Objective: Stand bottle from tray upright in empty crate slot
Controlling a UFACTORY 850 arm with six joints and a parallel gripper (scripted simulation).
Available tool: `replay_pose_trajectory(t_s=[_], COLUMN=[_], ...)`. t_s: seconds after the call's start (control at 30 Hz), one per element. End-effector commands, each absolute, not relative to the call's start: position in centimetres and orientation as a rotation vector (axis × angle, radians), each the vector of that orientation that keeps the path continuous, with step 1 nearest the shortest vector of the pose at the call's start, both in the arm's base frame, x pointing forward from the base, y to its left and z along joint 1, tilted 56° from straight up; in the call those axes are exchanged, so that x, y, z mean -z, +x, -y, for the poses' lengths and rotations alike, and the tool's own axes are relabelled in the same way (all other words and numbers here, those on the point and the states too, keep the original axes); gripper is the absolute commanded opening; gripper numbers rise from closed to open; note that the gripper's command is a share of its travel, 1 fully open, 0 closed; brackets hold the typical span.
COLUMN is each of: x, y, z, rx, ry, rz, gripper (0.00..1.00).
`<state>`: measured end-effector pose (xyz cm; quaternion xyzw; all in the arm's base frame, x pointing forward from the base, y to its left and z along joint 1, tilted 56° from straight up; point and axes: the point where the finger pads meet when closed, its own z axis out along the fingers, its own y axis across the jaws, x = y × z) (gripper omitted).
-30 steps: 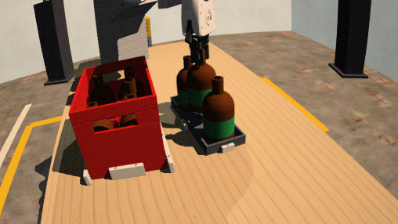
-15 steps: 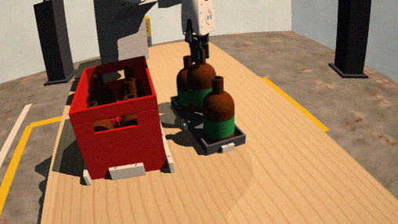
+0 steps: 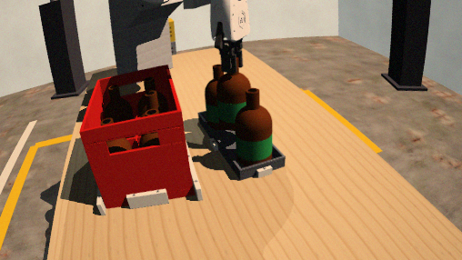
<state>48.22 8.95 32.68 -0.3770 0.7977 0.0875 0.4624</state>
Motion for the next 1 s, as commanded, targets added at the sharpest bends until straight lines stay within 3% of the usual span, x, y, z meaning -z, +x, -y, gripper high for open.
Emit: replay_pose_trajectory(t_s=[0.0,0.97], x=[-32.8,-34.3], y=[48.1,46.4], z=[-8.9,-7.6], rx=[-0.215,-0.215], ry=[-0.927,-0.927], rz=[-1.961,-1.961], gripper=[0.00,0.00])
